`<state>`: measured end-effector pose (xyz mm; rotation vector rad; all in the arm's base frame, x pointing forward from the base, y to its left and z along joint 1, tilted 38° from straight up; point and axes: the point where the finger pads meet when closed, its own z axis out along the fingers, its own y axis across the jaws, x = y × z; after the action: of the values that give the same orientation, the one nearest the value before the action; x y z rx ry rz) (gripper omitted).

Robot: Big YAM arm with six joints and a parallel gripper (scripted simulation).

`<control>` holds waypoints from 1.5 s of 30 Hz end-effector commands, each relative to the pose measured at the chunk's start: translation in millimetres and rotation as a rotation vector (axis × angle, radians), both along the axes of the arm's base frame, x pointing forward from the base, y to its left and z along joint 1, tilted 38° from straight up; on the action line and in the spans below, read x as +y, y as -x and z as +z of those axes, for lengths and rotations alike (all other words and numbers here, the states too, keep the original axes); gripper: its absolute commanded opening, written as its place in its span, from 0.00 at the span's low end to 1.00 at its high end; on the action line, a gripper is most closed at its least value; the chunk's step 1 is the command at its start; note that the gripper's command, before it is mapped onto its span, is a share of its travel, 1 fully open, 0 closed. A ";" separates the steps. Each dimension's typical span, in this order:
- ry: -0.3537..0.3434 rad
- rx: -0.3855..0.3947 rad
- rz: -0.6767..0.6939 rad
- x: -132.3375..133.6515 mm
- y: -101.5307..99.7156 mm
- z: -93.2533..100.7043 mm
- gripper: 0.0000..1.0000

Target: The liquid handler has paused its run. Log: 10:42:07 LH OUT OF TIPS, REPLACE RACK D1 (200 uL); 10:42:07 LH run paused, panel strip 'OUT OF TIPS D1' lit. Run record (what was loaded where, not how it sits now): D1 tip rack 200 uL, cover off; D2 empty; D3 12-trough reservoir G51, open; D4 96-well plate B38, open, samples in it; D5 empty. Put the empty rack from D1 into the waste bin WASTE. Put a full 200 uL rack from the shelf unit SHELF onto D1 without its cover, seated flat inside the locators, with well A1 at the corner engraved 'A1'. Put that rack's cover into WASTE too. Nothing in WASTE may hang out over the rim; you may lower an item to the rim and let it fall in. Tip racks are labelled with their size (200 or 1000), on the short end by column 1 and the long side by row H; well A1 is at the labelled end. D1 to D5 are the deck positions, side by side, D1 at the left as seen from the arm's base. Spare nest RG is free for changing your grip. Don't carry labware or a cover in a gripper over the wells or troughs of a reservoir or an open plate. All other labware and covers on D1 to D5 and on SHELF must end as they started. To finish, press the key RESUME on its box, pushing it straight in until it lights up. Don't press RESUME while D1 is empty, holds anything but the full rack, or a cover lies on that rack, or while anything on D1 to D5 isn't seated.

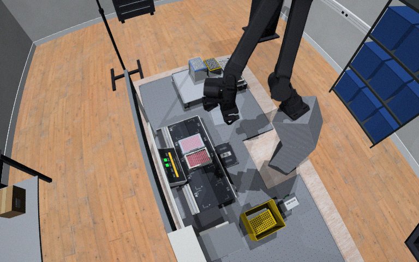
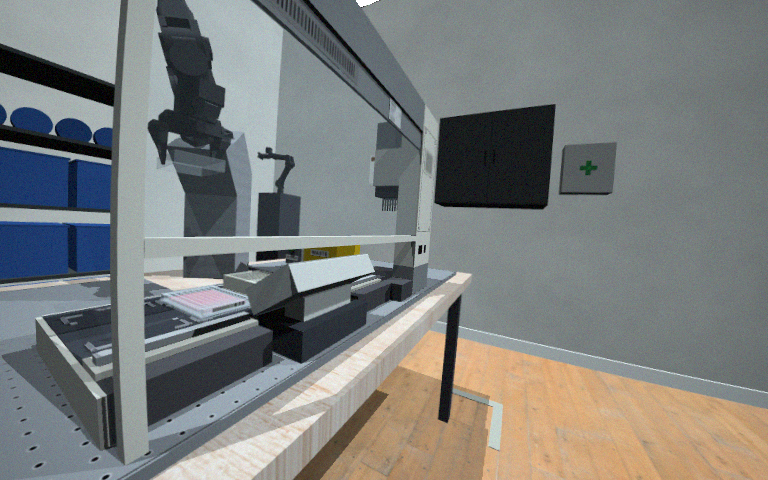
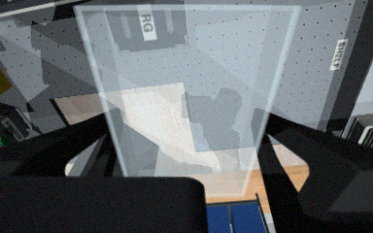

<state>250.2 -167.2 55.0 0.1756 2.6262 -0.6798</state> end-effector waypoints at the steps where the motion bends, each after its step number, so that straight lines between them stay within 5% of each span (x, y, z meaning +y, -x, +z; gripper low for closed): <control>1: -0.014 -0.038 -0.024 14.6 -9.4 -5.7 0.00; 11: -0.007 -0.063 -0.048 20.2 -14.6 -4.3 0.00; 16: 0.023 0.010 0.055 50.6 -12.7 -26.0 0.00; 31: 0.022 -0.014 0.057 108.7 -29.9 -50.4 0.00; 42: 0.020 -0.021 0.038 104.5 -26.6 -49.9 0.00; 45: 0.043 0.016 0.104 123.6 -31.0 -59.1 0.00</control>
<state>265.4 -59.9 -3.8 0.0596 2.6355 -0.7253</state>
